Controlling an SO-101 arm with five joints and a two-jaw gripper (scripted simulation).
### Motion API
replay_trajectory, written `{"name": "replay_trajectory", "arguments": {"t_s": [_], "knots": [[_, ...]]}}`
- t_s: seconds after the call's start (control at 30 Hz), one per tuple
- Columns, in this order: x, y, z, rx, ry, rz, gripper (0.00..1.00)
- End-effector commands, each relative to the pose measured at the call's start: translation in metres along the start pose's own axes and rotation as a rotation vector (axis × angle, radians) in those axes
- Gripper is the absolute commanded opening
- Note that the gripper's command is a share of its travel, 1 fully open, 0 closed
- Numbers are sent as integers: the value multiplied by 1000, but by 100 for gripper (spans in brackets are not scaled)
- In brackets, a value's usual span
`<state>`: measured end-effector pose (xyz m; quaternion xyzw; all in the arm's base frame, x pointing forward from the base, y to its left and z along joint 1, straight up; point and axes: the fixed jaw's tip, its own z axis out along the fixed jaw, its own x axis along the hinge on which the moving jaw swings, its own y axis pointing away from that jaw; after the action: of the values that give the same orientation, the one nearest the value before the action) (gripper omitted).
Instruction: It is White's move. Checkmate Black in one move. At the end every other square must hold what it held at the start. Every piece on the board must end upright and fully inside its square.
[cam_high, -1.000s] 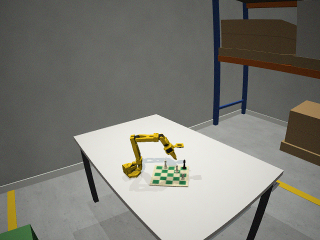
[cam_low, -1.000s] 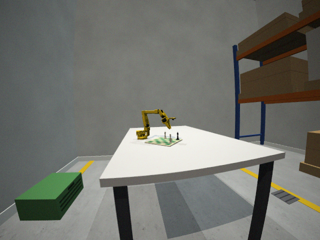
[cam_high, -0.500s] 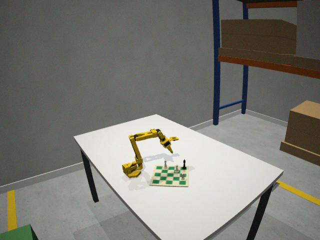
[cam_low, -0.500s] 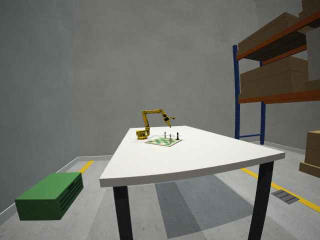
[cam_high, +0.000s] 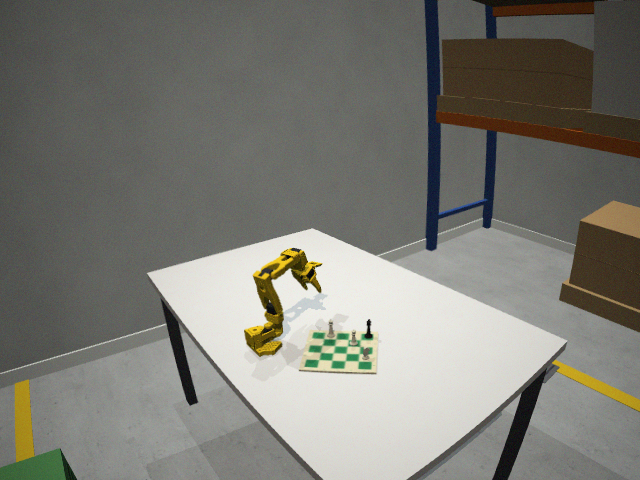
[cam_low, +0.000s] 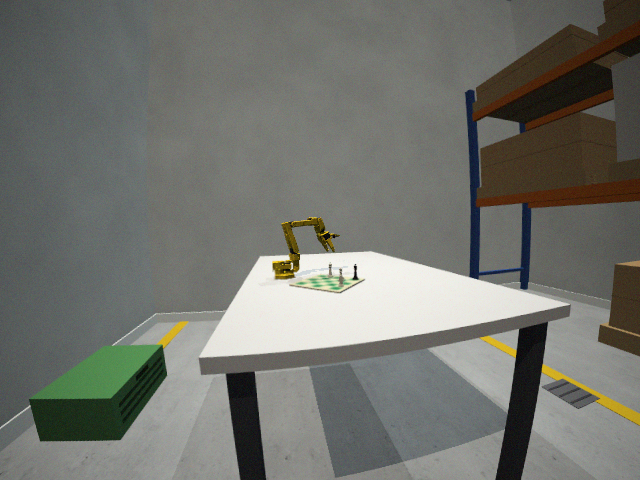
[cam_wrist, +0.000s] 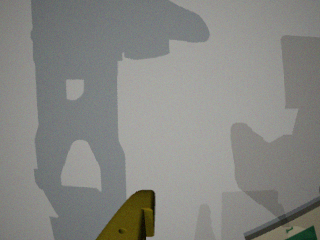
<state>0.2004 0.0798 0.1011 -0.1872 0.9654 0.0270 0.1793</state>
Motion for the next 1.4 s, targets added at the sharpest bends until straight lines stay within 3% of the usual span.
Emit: {"name": "replay_trajectory", "arguments": {"t_s": [0.0,0.17,0.47,1.37], "knots": [[7,40,-6,-67,26,-167,35],[20,70,-11,-118,52,-322,38],[32,90,-17,-151,70,-432,40],[34,92,-17,-155,72,-448,40]]}}
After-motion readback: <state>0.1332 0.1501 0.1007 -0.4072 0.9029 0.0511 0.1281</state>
